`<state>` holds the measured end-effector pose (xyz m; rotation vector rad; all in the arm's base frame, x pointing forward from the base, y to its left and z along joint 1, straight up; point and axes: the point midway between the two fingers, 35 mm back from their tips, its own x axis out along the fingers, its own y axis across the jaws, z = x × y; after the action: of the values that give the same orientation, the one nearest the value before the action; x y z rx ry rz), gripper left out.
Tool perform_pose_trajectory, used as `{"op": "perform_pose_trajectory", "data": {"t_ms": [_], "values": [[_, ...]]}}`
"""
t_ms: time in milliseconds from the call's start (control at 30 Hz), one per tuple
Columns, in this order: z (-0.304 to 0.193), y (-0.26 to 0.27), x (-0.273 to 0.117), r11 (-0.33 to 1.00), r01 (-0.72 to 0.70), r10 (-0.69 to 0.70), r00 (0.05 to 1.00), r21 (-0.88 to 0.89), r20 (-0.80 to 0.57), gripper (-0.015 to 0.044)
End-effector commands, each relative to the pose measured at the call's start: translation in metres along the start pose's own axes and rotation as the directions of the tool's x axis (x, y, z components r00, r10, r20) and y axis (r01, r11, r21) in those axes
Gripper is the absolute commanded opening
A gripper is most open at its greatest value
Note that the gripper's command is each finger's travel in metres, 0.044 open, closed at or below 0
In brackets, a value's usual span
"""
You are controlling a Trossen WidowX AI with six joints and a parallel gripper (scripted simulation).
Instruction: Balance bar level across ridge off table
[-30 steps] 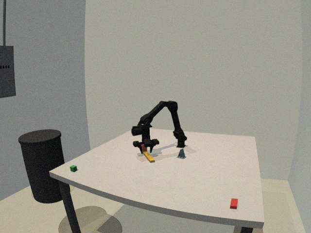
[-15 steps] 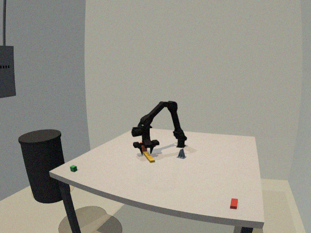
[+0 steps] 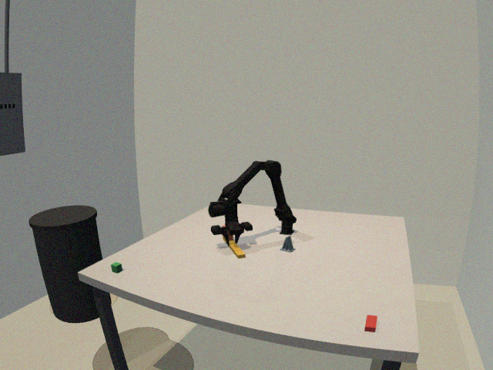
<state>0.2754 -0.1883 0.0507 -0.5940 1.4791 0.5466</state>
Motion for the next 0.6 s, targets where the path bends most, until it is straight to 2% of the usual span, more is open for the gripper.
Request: {"op": "perform_pose_trajectory", "data": {"t_ms": [0,567], "values": [[0.0,-0.001,-0.004,1.0,0.0,0.0,1.0,0.0,0.0,0.0006],[0.002,-0.006,-0.047,1.0,0.001,-0.001,1.0,-0.001,0.002,0.0]]}}
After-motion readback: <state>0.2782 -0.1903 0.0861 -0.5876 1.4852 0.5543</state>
